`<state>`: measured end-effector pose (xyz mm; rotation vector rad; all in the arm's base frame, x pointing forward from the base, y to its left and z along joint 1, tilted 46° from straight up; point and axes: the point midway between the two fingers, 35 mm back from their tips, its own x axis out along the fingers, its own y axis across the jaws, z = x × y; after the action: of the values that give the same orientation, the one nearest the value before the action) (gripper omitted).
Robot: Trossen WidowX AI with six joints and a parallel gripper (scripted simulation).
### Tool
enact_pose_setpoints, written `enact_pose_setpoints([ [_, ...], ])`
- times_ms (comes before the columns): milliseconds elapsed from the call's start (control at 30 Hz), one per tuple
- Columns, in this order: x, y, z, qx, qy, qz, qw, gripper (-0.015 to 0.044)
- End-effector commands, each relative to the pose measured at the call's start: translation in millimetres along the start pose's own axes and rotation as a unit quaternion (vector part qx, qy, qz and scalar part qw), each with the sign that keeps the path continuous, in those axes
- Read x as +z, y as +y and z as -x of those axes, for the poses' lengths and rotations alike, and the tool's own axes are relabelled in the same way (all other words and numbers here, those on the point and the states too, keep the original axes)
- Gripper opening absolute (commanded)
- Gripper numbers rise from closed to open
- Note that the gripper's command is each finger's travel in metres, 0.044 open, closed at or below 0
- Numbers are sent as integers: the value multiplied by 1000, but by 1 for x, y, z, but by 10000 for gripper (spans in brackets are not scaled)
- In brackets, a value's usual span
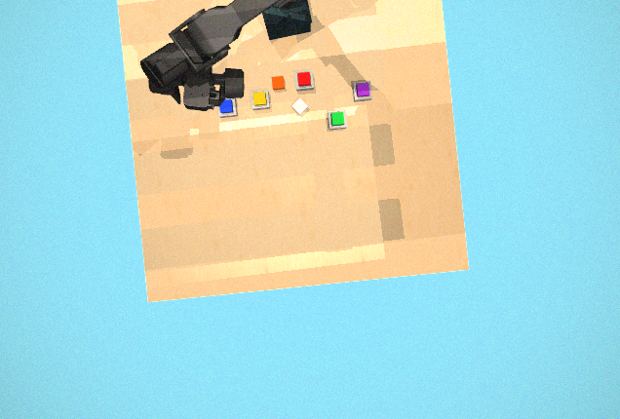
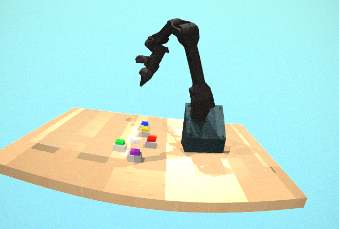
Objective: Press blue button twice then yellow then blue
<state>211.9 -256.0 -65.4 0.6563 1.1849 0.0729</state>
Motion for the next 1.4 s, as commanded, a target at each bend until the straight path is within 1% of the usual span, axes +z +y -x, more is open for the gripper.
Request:
enact_pose_setpoints([
  [0, -28, 19, -48, 69, 115, 21, 991, 400],
  [67, -45, 31, -68, 106, 174, 31, 979, 400],
  [100, -50, 34, -73, 116, 190, 34, 974, 400],
  [300, -52, 35, -75, 120, 195, 35, 973, 400],
  [367, -56, 38, -88, 120, 195, 35, 973, 348],
  [433, -70, 46, -119, 121, 195, 35, 973, 295],
  [467, -74, 48, -128, 121, 195, 35, 973, 269],
  [767, -76, 49, -130, 121, 195, 35, 973, 32],
  [800, -76, 49, -130, 121, 195, 35, 973, 20],
  [1067, -76, 49, -131, 121, 195, 35, 973, 20],
  [1367, -81, 53, -143, 121, 194, 35, 973, 20],
])
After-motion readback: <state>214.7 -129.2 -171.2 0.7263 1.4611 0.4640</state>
